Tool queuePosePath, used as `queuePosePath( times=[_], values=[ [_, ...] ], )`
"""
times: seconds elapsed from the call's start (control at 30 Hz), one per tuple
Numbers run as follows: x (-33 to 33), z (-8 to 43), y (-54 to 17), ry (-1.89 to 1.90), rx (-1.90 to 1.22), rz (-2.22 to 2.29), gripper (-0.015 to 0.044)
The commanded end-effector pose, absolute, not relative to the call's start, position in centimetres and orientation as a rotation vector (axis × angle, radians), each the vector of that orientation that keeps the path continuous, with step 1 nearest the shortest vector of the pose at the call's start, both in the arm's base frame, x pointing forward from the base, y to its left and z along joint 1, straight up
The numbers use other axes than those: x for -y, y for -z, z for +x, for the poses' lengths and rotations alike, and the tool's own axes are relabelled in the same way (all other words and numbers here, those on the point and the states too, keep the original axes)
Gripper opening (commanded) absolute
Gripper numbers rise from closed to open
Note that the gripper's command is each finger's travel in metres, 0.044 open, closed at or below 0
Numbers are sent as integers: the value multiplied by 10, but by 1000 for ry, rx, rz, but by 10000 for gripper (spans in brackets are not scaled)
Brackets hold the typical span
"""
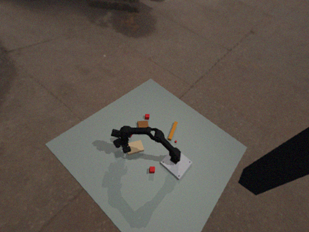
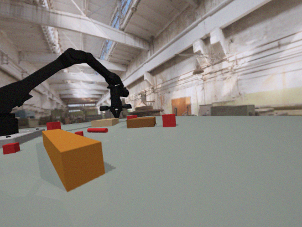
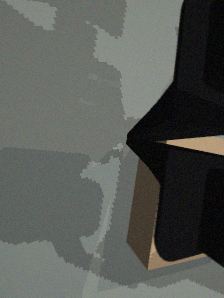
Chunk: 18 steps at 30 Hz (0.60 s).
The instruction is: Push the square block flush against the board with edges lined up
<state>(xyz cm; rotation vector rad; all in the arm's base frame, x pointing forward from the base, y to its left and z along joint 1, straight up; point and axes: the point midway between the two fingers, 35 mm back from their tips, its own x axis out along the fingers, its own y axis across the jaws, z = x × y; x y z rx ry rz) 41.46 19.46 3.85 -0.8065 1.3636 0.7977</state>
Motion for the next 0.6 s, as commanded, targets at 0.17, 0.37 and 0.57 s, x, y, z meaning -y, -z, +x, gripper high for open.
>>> queuePosePath(
  times=[0.17, 0.37, 0.57],
  values=[
    [-179, 406, -36, -796, -1374, -811, 0],
    [-171, 402, -36, -796, -1375, -812, 0],
    [-163, 397, -36, -796, -1375, -812, 0]
  ],
)
